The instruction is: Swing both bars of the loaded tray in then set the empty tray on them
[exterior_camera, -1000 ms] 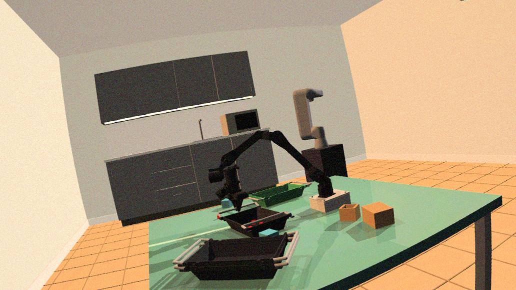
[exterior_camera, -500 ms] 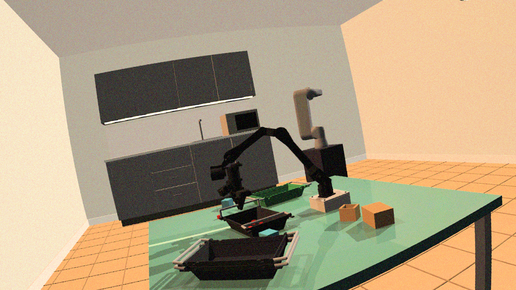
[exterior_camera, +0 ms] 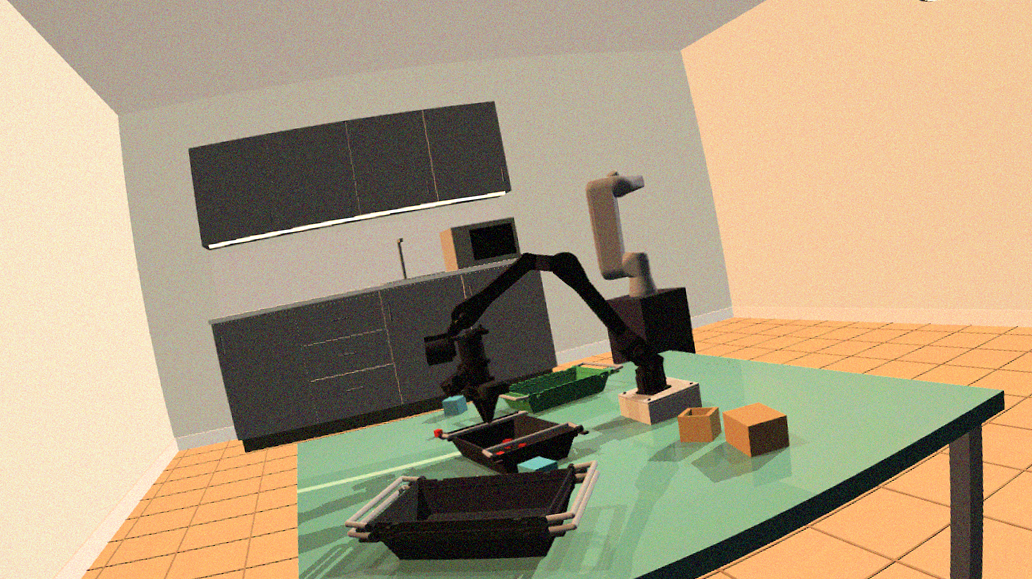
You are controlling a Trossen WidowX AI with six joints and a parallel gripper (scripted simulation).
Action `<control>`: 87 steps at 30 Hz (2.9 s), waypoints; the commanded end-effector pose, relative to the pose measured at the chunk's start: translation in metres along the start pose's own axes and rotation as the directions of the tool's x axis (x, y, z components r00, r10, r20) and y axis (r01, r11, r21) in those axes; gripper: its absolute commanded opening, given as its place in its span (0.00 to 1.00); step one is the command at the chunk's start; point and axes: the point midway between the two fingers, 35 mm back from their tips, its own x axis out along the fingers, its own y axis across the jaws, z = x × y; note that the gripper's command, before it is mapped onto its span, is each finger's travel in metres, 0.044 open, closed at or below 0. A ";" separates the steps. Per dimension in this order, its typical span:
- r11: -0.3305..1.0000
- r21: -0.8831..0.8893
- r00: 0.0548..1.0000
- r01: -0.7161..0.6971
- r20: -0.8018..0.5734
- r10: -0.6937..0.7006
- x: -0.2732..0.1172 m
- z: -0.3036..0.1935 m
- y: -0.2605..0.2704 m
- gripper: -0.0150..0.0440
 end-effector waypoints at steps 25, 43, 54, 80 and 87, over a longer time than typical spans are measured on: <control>1.000 0.004 1.000 0.009 0.017 -0.009 -0.024 0.003 -0.003 0.40; 1.000 0.004 1.000 0.009 0.018 -0.009 -0.024 0.003 -0.003 0.25; 1.000 0.004 1.000 0.009 0.018 -0.009 -0.024 0.003 -0.003 0.25; 1.000 0.004 1.000 0.009 0.018 -0.009 -0.024 0.003 -0.003 0.25; 1.000 0.004 1.000 0.009 0.018 -0.009 -0.024 0.003 -0.003 0.25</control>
